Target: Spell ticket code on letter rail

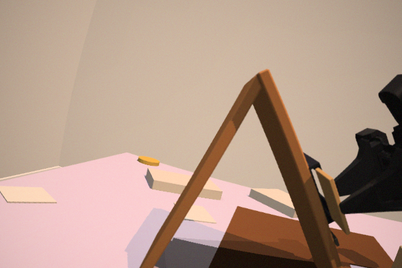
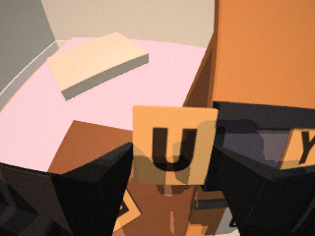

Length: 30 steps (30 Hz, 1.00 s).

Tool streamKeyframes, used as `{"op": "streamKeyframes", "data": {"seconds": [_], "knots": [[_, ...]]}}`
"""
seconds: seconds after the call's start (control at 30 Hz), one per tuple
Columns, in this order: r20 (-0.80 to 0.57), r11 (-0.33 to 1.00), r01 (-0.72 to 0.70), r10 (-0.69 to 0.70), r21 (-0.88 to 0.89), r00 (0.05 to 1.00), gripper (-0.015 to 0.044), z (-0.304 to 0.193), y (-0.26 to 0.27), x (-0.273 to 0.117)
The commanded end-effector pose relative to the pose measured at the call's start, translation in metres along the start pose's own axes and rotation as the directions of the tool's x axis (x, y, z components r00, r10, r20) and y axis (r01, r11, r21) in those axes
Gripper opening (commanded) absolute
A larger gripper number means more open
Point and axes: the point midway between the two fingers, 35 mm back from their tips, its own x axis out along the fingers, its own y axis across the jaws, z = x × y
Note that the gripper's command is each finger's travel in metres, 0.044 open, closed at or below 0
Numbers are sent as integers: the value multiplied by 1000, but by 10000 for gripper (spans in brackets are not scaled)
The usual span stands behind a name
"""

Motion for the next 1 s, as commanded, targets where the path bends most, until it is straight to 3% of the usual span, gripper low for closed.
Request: {"op": "streamKeyframes", "data": {"seconds": [0.0, 0.97], "knots": [[0, 1000, -2, 2, -3, 1000, 0, 0, -2, 0], [1, 1000, -1, 1, -4, 1000, 0, 0, -17, 1]]}}
